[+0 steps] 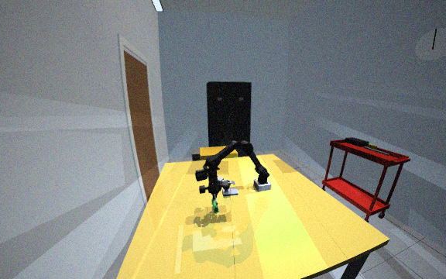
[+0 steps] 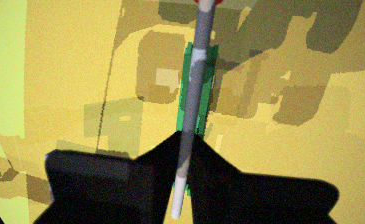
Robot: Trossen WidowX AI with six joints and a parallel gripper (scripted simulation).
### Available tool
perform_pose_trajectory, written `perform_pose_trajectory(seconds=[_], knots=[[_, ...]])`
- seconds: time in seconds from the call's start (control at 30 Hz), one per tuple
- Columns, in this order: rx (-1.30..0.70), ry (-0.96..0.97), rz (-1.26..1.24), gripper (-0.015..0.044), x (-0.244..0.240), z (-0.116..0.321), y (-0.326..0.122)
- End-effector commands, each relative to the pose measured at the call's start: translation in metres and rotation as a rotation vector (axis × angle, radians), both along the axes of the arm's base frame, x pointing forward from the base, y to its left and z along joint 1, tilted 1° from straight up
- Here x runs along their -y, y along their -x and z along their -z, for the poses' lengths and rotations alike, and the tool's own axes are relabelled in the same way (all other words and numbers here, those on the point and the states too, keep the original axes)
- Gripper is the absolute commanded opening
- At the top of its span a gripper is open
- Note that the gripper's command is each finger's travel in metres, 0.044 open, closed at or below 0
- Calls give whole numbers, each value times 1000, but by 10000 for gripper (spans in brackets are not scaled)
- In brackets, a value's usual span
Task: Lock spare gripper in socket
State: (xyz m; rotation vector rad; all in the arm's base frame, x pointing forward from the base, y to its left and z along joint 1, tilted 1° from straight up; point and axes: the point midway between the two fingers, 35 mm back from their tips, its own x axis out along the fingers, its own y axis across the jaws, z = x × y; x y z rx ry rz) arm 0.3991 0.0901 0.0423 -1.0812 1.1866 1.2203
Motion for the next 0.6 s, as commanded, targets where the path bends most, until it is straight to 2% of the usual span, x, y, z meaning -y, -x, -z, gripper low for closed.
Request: perform_pose_trajectory(seconds=[0.0, 0.57], knots=[[9, 2, -7, 0, 14, -6, -1], [5, 0, -9, 0, 19, 10, -2]])
